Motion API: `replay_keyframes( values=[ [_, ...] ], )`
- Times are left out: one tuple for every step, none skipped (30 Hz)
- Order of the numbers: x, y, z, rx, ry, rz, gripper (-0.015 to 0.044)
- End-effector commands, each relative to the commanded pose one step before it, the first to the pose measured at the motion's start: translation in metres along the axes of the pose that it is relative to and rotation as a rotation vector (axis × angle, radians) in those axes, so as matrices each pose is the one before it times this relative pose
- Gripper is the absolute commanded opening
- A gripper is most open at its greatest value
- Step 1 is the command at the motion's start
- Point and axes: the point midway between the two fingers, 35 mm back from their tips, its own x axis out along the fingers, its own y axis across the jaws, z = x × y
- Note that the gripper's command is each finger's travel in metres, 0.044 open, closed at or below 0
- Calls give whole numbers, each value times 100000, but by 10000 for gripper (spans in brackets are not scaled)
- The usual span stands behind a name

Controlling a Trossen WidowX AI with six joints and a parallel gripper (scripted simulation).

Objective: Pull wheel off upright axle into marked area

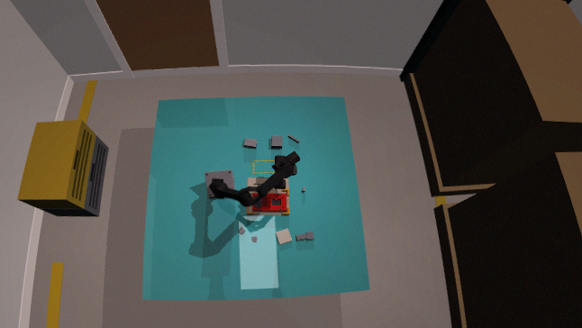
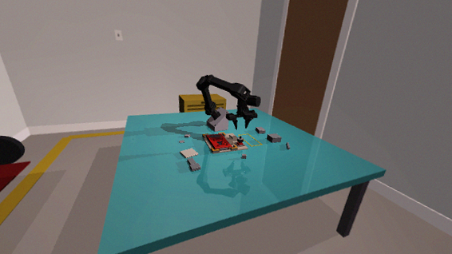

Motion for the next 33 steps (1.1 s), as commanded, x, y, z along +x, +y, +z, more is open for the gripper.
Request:
replay_keyframes(
  values=[
    [233, 243, -212, -6691, 2068, -3503, 300],
    [0, 0, 0, 0, 0, 0, 300],
    [-2, 48, 88, 3, -4, 1, 300],
    [-3, 104, 191, 7, -8, 3, 300],
    [-1, 63, 116, 4, -5, 2, 300],
    [0, 0, 0, 0, 0, 0, 300],
    [137, 7, 15, -1, -3, 10, 300],
    [283, 14, 30, -1, -6, 19, 300],
    [392, 17, 37, -1, -8, 22, 300],
    [511, 18, 42, -1, -11, 22, 300],
    [640, 16, 42, 0, -13, 17, 300],
    [774, 10, 34, 3, -14, 4, 300],
    [858, -5, 15, 5, -14, -17, 300],
    [747, -19, -8, 6, -9, -32, 300],
    [723, -34, -27, 7, -6, -48, 300],
    [716, -52, -49, 8, -3, -64, 300],
    [704, -73, -72, 9, 1, -79, 300],
    [548, -82, -79, 7, 4, -74, 300],
    [333, -60, -57, 4, 4, -51, 300],
    [111, -20, -20, 2, 2, -18, 300],
    [0, 0, 0, 0, 0, 0, 300],
    [0, 0, 0, 0, 0, 0, 300],
    [-204, -151, -47, 854, 1183, 138, 274],
    [0, 0, 0, 0, 0, 0, 247],
    [0, 0, 0, 0, 0, 0, 221],
    [0, 0, 0, 0, 0, 0, 215],
    [0, 0, 0, 0, 0, 0, 208],
    [0, 0, 0, 0, 0, 0, 201],
    [0, 0, 0, 0, 0, 0, 195],
    [0, 0, 0, 0, 0, 0, 188],
    [0, 0, 0, 0, 0, 0, 181],
    [0, 0, 0, 0, 0, 0, 175],
    [0, 0, 0, 0, 0, 0, 168]
  ],
)
